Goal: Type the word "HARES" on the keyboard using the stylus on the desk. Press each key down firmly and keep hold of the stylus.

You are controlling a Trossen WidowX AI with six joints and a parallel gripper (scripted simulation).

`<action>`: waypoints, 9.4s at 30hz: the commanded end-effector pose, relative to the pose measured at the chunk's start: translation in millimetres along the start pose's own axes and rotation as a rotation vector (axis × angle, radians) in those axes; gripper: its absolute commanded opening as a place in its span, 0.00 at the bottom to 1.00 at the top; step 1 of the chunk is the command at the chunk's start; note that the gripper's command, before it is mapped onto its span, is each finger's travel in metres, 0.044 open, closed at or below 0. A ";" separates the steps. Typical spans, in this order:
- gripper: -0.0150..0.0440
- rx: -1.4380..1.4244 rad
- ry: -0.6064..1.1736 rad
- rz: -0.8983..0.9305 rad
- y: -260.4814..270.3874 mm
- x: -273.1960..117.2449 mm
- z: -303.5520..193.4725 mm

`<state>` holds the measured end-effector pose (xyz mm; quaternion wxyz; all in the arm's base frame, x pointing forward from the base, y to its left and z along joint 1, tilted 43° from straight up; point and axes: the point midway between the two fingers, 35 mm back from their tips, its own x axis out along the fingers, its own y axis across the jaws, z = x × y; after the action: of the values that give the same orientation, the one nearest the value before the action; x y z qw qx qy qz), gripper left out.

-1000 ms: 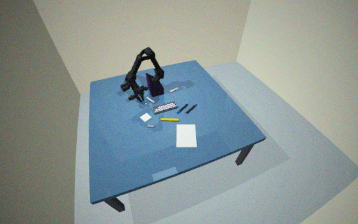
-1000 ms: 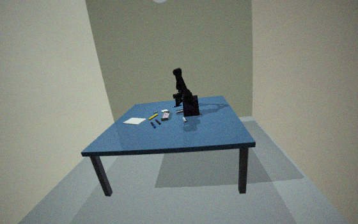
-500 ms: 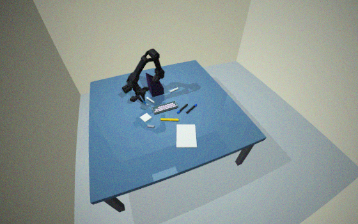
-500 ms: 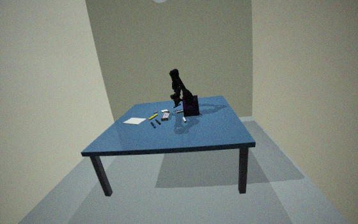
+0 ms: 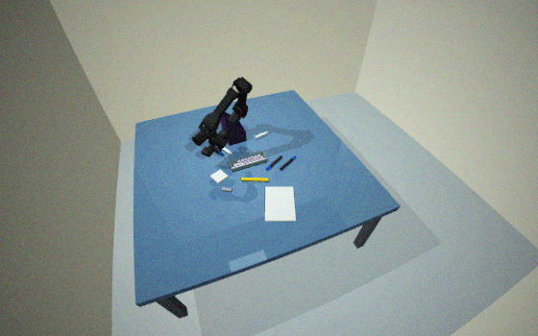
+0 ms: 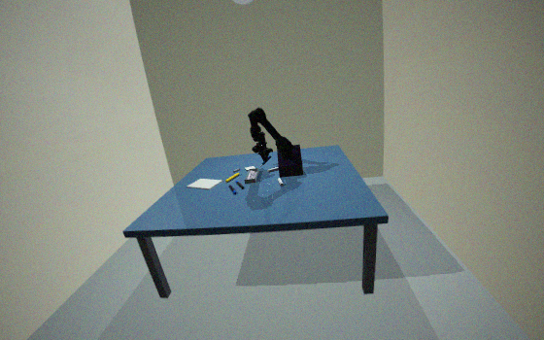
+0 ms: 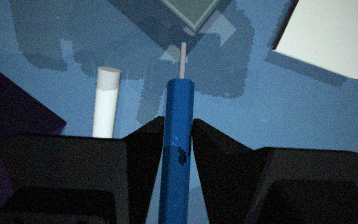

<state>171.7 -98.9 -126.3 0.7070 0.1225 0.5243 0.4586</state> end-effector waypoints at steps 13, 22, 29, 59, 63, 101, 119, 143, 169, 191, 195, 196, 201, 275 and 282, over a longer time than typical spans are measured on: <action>0.25 -0.069 0.346 0.023 11.0 -7.1 48.6; 0.25 -0.102 0.541 -0.005 21.8 -11.8 78.3; 0.25 -0.137 0.683 -0.048 33.8 -14.8 103.4; 0.25 -0.336 1.107 -0.351 113.4 -19.6 198.7; 0.25 -0.336 1.107 -0.351 112.8 -15.7 198.5; 0.39 -0.337 1.106 -0.350 107.6 16.7 199.2; 0.39 -0.337 1.106 -0.350 109.0 17.0 197.5; 0.39 -0.337 1.106 -0.349 107.6 27.3 197.0; 0.39 -0.337 1.106 -0.349 106.3 36.6 196.6; 0.39 -0.336 1.107 -0.350 111.8 -3.0 198.4; 0.39 -0.330 1.098 -0.352 111.3 1.0 198.7; 0.37 -0.330 1.098 -0.352 111.3 1.0 198.7; 0.25 -0.331 1.099 -0.352 114.4 1.1 198.9; 0.39 -0.337 1.106 -0.349 142.8 41.5 196.8; 0.39 -0.337 1.106 -0.349 143.0 40.3 196.8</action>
<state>266.4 71.2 24.1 0.4013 -0.3390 0.7465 0.4084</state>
